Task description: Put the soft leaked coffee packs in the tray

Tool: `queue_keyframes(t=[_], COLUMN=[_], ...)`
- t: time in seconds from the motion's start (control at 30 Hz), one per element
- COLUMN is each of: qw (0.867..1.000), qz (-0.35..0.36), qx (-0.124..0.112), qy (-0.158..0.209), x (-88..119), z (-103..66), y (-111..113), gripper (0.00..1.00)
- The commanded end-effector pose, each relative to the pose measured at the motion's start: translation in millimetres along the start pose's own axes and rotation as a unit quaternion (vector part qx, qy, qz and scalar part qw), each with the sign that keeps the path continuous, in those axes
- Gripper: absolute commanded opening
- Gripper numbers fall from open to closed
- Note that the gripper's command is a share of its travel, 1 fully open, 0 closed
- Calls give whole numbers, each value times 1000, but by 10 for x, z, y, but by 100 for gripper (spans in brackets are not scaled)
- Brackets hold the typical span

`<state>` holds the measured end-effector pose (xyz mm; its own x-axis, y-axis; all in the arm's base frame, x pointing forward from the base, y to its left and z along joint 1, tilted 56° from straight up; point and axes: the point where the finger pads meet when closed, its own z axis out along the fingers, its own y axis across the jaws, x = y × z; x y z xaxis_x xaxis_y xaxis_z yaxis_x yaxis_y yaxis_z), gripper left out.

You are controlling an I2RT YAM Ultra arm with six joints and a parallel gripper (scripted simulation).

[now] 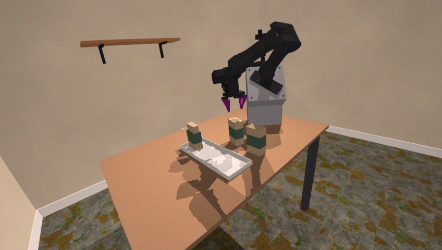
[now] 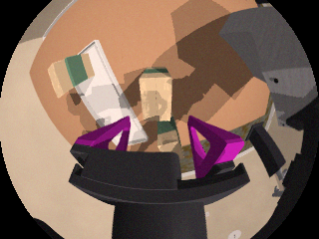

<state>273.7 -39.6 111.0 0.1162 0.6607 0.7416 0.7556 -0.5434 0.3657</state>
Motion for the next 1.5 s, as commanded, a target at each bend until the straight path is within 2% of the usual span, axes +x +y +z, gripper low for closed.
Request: queue_keyframes(t=[0.0, 0.27, 0.5, 0.67, 0.83, 1.47], qw=[1000, 1000, 1000, 1000, 1000, 1000], qz=[-9, -11, 4, 4, 6, 5], qx=[-13, -11, 0, 0, -7, -7], qy=[-9, -8, -9, -9, -11, -11], x=[-14, -2, -53, -52, -74, -73], z=[-5, 44, 377, 446, 422, 421], y=[14, 7, -34, -35, -8, -4], gripper=[79, 79, 79, 79, 79, 79])
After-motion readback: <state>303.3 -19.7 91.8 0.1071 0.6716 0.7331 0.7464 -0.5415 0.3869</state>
